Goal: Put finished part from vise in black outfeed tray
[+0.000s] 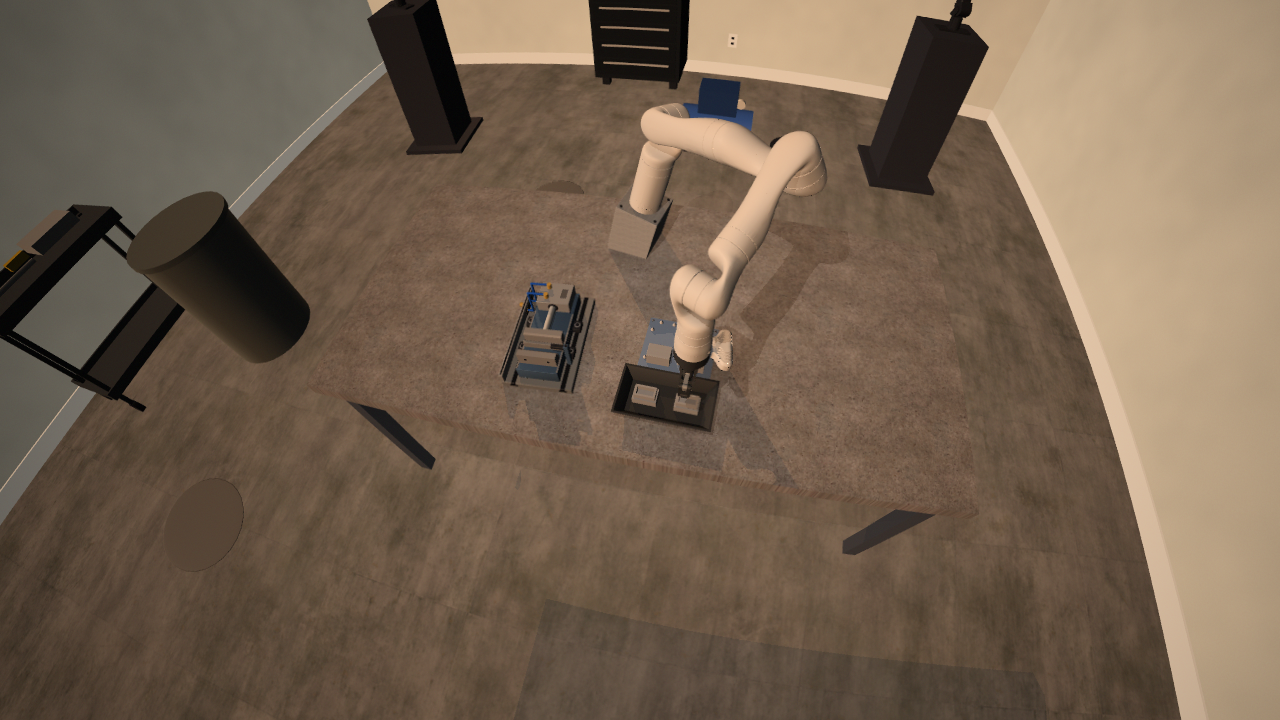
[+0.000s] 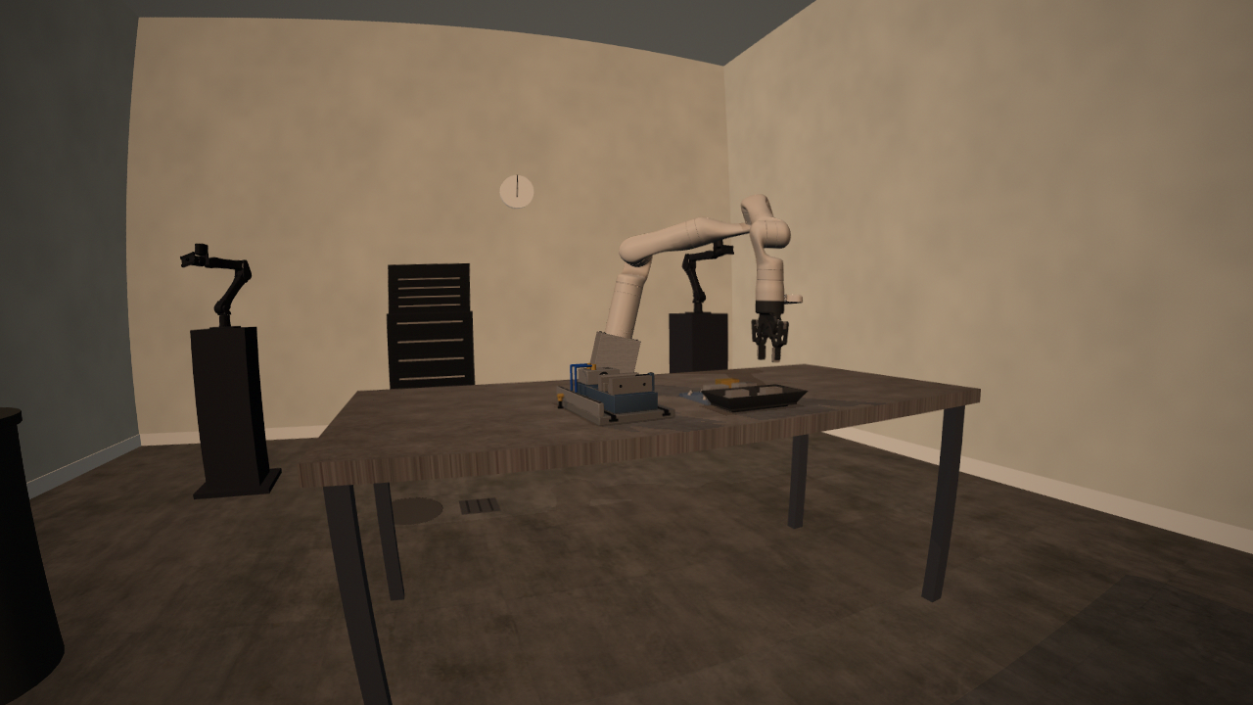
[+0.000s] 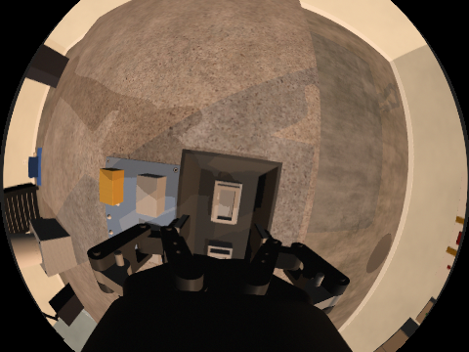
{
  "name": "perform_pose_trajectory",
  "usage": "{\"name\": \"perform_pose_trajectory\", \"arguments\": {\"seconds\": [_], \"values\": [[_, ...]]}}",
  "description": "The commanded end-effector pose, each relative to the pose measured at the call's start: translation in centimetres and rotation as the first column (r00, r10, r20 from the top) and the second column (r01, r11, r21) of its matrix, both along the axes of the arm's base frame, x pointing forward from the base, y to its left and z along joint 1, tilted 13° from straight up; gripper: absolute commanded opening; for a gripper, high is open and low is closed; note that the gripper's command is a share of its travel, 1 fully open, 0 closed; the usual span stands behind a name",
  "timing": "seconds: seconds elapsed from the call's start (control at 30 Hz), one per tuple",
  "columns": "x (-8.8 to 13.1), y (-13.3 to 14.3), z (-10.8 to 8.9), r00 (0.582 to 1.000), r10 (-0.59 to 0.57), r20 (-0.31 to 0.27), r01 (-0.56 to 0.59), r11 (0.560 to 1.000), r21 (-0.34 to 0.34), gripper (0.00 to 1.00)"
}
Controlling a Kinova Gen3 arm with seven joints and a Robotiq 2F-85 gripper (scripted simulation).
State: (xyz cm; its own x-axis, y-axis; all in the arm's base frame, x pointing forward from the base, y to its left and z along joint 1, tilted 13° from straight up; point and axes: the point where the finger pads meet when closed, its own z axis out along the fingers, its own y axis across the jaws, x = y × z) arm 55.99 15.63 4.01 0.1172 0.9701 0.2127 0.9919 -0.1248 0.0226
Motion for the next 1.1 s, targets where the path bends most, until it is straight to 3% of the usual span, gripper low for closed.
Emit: {"name": "perform_pose_trajectory", "arguments": {"seconds": [0.0, 0.13, 0.4, 0.77, 0.8, 1.07], "values": [[0.4, 0.1, 2.4, 1.0, 0.0, 0.019, 0.0, 1.0, 0.013, 0.67], [0.2, -0.4, 4.4, 1.0, 0.0, 0.019, 0.0, 1.0, 0.013, 0.67], [0.1, -0.8, 6.3, 1.0, 0.0, 0.019, 0.0, 1.0, 0.013, 0.67], [0.1, -1.0, 7.1, 1.0, 0.0, 0.019, 0.0, 1.0, 0.013, 0.67], [0.1, -1.0, 7.1, 1.0, 0.0, 0.019, 0.0, 1.0, 0.013, 0.0], [0.1, -1.0, 7.1, 1.0, 0.0, 0.019, 0.0, 1.0, 0.013, 0.0]]}}
